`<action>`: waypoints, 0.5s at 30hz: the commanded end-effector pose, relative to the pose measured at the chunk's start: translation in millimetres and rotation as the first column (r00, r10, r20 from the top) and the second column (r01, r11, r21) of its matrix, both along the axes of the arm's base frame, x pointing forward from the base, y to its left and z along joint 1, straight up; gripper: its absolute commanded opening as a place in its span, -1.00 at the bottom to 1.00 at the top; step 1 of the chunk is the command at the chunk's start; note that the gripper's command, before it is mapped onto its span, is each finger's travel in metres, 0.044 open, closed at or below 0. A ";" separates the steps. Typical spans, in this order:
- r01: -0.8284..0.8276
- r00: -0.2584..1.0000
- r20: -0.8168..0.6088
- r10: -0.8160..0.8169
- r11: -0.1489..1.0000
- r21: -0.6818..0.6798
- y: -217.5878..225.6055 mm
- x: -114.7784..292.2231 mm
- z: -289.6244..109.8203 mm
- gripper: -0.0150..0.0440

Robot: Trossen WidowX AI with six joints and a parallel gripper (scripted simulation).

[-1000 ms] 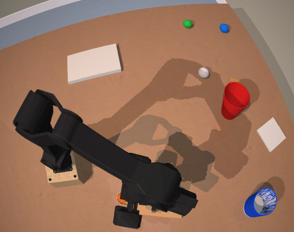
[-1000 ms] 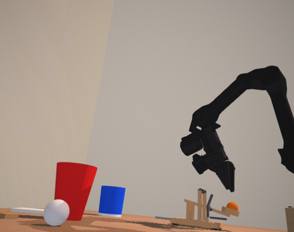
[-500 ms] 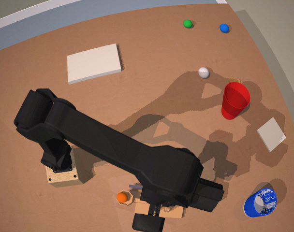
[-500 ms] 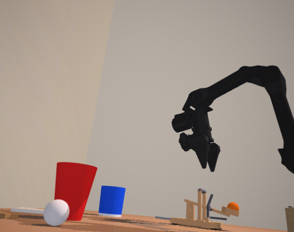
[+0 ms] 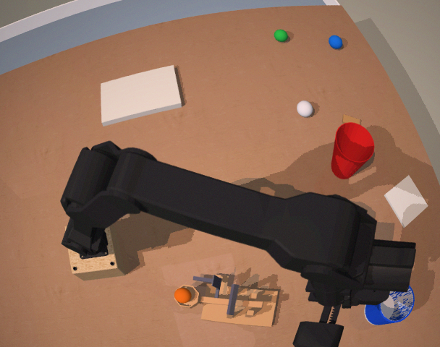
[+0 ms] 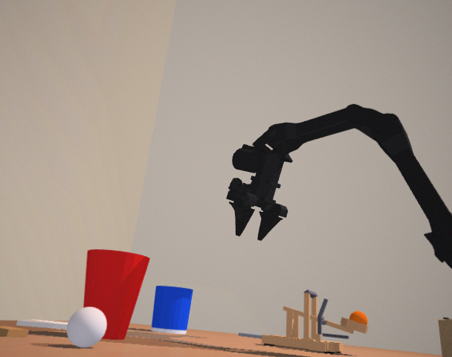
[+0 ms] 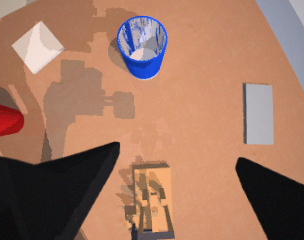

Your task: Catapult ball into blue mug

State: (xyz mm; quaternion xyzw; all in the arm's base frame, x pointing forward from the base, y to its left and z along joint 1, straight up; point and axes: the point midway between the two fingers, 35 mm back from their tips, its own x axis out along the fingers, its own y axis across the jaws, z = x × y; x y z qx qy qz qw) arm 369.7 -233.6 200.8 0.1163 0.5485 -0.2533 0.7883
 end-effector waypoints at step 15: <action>0.064 0.961 0.274 -0.034 0.993 -0.102 -20.0 76.2 50.3 1.00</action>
